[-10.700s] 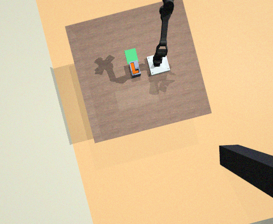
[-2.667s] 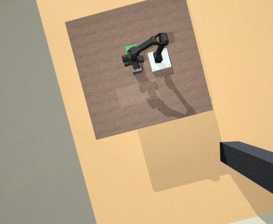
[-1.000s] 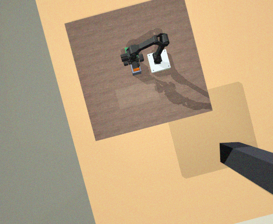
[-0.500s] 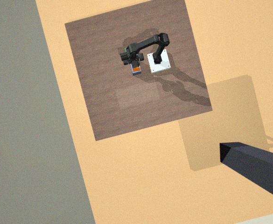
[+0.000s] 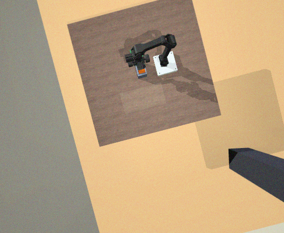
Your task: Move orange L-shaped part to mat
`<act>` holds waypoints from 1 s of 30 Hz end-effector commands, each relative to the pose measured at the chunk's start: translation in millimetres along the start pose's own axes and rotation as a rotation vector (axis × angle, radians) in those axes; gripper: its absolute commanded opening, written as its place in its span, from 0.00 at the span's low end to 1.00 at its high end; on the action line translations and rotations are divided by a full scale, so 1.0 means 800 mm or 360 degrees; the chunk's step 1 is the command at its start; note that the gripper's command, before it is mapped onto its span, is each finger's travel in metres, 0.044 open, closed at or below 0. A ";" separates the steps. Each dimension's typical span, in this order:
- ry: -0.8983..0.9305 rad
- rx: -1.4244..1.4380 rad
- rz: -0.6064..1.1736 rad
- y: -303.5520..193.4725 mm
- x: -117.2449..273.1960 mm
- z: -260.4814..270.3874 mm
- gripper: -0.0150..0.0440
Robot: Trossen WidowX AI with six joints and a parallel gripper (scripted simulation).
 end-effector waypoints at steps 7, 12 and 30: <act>-0.0006 -0.0006 -0.0003 -0.011 0.005 0.001 0.25; -0.0006 -0.0006 0.0000 -0.033 0.004 0.004 0.25; -0.0004 -0.0005 0.0009 -0.117 0.002 0.020 0.25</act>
Point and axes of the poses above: the point midway between the two fingers, 35 mm back from their tips, its own x axis back along the fingers, its own z axis across the jaws, y = z × x, the point moved 5 cm from there along x, back along the fingers, and after that the axes turned 5 degrees about x, right-handed, at the moved point
